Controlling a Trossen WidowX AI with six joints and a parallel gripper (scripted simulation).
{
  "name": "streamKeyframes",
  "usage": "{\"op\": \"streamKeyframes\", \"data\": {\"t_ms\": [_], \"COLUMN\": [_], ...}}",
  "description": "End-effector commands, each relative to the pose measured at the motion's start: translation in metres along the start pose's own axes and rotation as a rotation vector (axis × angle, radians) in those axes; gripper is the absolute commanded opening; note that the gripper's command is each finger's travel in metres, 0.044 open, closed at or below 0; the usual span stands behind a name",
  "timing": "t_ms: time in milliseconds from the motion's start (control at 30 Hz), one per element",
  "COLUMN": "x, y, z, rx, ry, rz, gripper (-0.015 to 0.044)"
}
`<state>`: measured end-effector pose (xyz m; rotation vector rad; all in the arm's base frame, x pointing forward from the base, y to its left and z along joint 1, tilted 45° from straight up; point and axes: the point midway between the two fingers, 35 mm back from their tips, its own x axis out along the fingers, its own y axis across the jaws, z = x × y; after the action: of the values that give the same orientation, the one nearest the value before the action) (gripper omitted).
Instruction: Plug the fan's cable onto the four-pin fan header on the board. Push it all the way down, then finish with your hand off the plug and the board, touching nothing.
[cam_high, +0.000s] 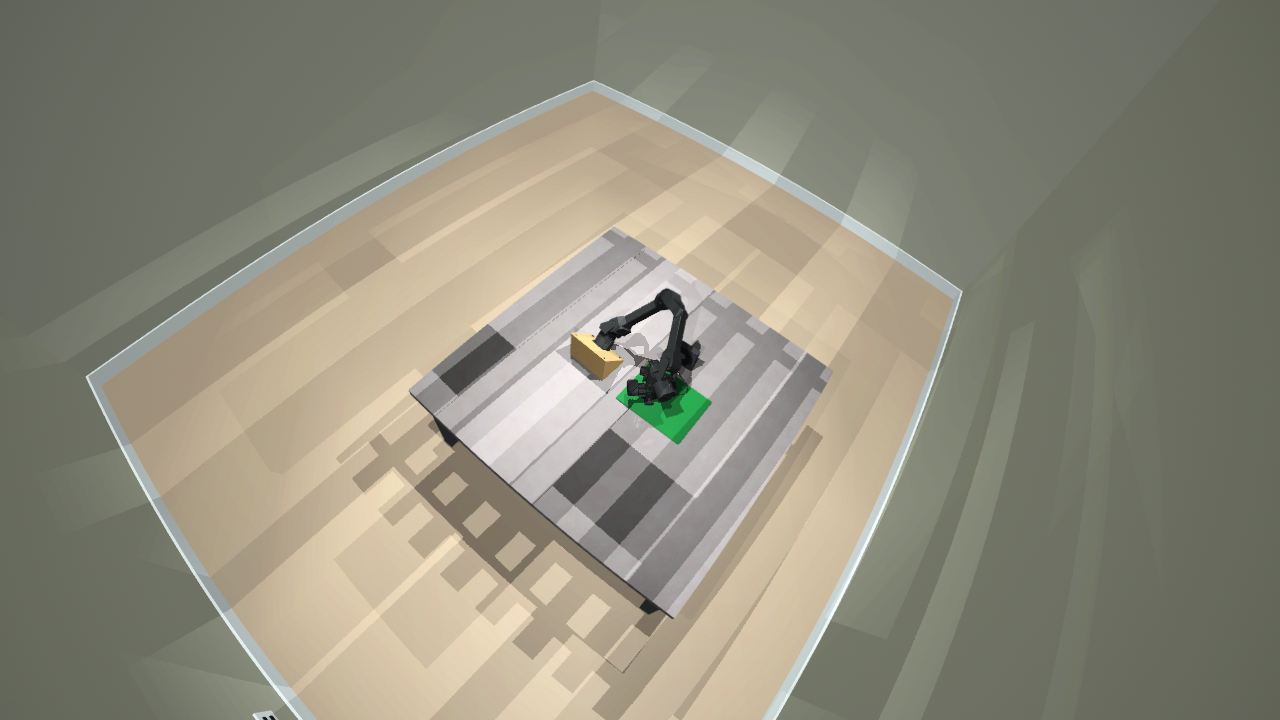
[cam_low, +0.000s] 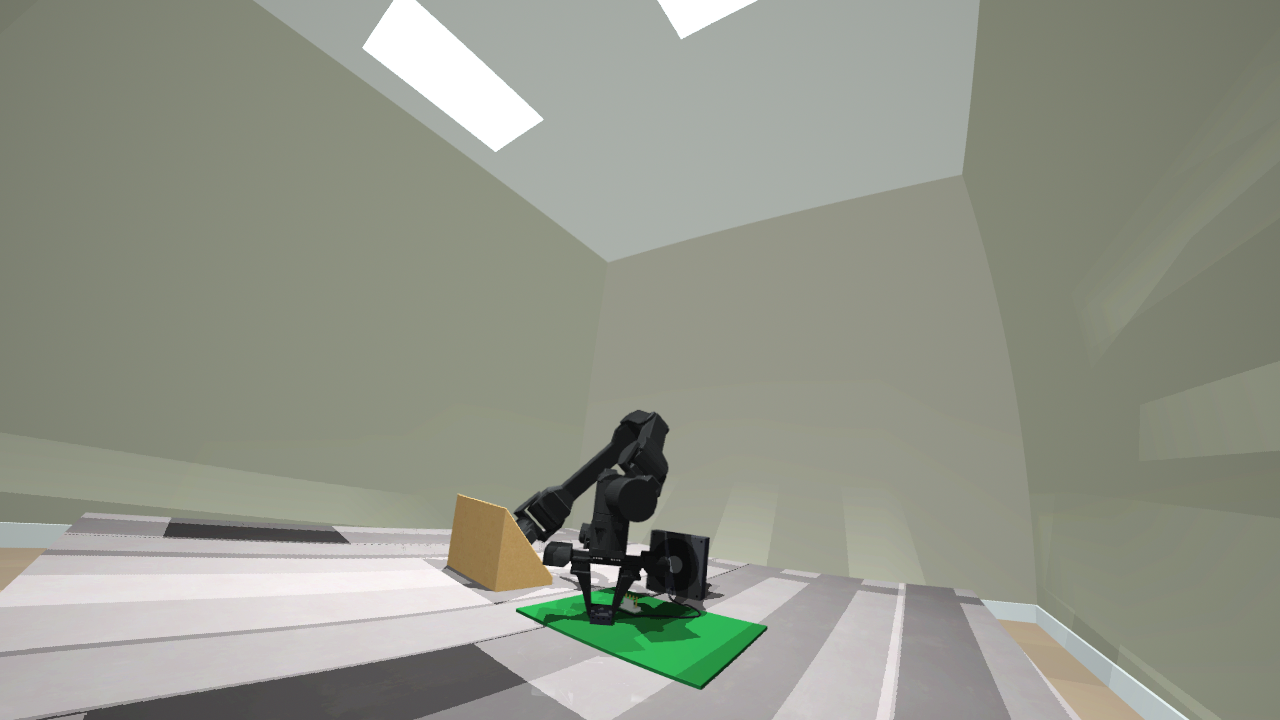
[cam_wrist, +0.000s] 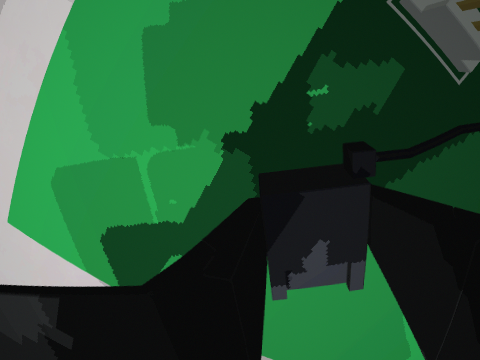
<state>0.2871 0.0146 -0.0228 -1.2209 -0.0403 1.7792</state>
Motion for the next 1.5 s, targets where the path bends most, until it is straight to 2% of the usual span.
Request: {"op": "streamKeyframes", "data": {"t_ms": [0, 233, 333, 1167, 1333, 1467], "x": [0.000, 0.000, -0.005, -0.084, -0.086, -0.086], "y": [0.000, 0.000, -0.001, 0.001, 0.001, 0.002], "z": [0.000, 0.000, -0.001, 0.000, 0.000, 0.002], "rx": [-0.002, -0.002, -0.001, 0.006, 0.029, 0.161], "ry": [0.000, 0.000, 0.001, 0.000, 0.000, 0.000], "rz": [0.000, 0.000, 0.000, -0.002, -0.002, -0.002], "gripper": [0.0124, 0.0078, 0.0000, 0.0000, 0.0000, 0.0000]}}
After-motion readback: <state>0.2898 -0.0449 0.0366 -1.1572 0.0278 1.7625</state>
